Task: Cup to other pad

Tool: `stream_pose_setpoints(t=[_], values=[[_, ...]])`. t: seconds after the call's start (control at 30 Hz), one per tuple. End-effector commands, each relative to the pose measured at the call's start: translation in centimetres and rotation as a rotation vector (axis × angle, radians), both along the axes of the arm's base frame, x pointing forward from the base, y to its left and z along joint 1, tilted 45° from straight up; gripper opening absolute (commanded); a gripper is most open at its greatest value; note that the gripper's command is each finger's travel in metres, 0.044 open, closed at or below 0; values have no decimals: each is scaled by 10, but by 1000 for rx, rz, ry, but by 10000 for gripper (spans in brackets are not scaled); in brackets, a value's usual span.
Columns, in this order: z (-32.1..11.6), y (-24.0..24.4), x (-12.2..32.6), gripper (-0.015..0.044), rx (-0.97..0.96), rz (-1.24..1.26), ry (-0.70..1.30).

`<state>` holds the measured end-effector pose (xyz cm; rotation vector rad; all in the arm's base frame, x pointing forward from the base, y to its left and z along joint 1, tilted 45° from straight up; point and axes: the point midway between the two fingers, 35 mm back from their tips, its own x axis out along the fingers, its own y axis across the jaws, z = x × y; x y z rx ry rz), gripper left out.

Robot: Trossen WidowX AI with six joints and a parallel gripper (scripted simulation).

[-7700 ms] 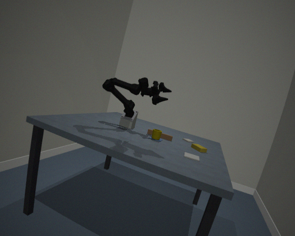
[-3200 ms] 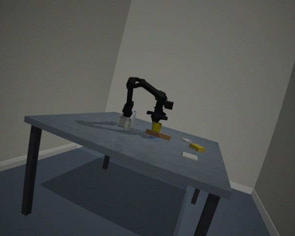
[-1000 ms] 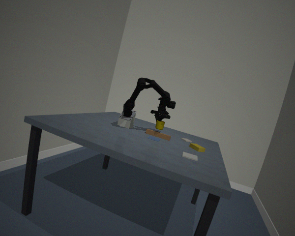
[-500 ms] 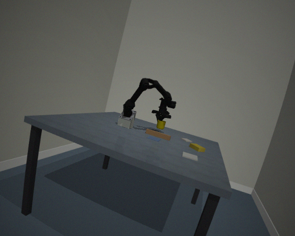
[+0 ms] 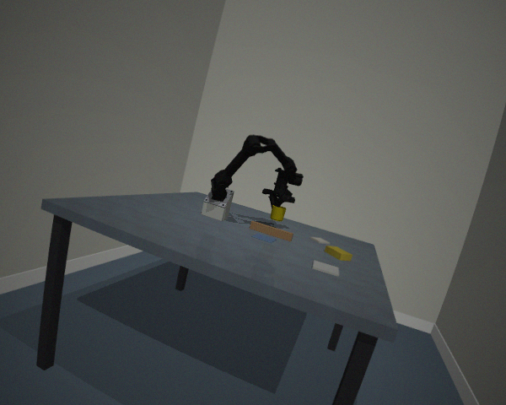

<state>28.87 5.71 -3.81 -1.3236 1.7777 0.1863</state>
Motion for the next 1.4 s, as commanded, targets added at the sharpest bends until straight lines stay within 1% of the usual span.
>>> stream_pose_setpoints(t=[0.0, 0.5, 1.37], values=[[-7, 8, 2, 0, 4, -5, -5], [-27, 30, 5, 0, 6, -5, -5], [-59, 0, 4, 0, 4, -5, -6]])
